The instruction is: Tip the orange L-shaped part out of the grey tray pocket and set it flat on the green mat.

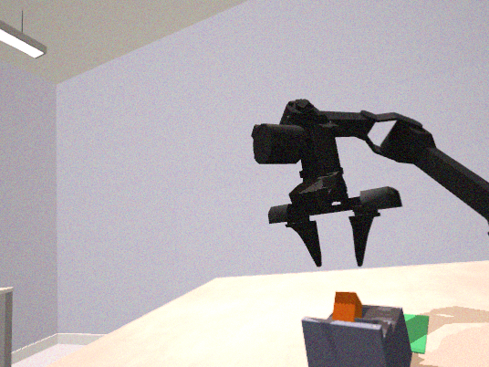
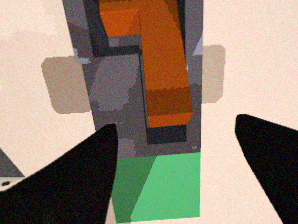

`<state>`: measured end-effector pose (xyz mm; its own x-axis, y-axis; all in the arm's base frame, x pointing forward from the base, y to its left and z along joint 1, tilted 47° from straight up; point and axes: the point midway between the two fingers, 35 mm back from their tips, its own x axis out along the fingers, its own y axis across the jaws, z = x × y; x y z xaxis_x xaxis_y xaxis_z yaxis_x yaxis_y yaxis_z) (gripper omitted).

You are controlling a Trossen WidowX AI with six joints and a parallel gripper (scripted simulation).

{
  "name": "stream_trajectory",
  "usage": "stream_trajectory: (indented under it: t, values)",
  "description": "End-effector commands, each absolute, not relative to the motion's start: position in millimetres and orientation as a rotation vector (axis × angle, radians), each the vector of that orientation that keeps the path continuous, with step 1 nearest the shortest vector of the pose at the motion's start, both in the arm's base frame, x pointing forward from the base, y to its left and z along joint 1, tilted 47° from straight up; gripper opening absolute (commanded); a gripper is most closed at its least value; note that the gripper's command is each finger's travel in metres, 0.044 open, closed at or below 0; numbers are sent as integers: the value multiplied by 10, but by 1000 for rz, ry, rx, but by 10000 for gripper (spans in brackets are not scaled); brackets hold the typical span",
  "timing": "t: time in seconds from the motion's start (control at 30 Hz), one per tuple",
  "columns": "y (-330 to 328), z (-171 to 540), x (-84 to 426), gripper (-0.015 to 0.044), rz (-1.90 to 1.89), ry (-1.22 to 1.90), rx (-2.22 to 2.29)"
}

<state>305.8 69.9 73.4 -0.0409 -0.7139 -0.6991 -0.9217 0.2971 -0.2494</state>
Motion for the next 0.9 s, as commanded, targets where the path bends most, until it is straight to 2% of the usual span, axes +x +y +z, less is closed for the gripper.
stream_trajectory:
  t: [0.0,0.87]
  values:
    - [582,649,3049,280,349,1809,-1482]
    - [283,361,3038,280,348,1809,-1483]
